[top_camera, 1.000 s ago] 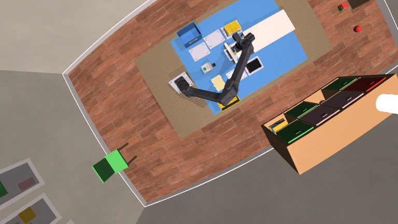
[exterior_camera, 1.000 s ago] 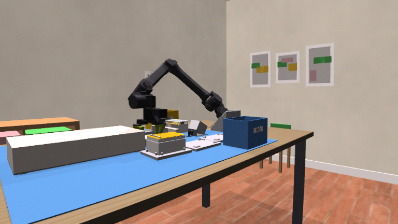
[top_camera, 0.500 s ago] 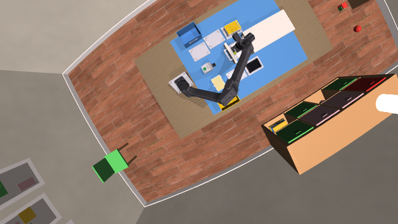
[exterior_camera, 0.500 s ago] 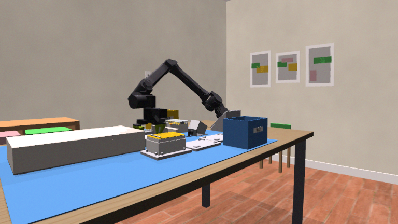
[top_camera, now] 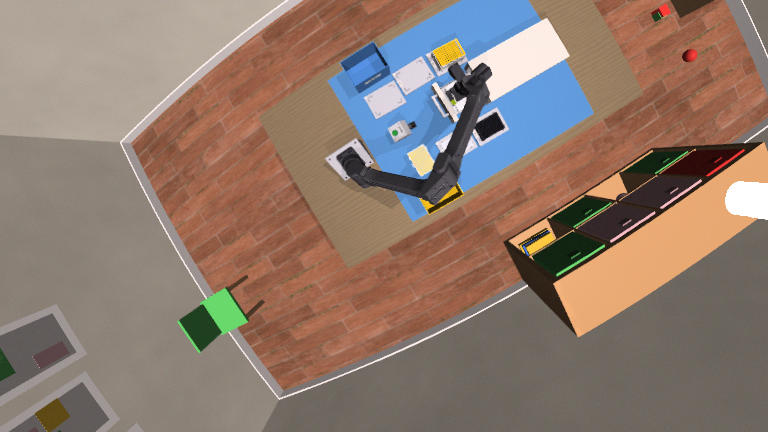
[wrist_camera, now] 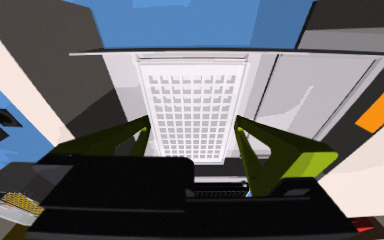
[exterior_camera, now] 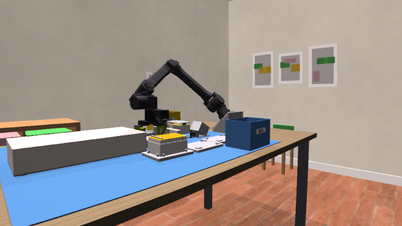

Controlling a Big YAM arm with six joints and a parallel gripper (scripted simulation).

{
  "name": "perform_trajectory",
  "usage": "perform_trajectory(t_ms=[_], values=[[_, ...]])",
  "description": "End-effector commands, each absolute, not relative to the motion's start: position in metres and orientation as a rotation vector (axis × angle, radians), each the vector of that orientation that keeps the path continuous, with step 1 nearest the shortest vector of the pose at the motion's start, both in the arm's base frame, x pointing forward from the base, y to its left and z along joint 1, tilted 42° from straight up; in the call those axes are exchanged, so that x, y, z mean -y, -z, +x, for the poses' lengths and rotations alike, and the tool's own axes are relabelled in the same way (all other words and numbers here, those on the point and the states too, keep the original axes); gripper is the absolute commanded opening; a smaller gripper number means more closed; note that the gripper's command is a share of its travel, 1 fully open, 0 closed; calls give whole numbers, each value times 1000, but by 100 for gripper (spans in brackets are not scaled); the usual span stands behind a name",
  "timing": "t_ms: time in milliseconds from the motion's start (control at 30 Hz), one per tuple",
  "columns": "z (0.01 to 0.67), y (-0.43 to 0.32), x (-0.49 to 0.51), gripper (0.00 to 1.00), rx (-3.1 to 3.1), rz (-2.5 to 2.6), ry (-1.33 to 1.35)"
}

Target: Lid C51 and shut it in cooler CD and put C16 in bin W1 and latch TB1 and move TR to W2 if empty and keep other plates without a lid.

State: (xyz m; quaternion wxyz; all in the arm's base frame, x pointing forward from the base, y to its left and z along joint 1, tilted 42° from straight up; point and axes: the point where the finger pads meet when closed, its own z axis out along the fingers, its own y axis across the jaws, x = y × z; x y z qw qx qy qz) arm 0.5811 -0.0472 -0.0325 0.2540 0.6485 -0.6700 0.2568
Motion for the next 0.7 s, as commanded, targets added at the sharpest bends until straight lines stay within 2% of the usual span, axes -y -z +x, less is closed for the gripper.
perform_trajectory(t_ms=[0, 667], values=[[583, 33, 50, 100, 1824, 1766, -706], [601, -5, 17, 100, 1853, 1786, -761]])
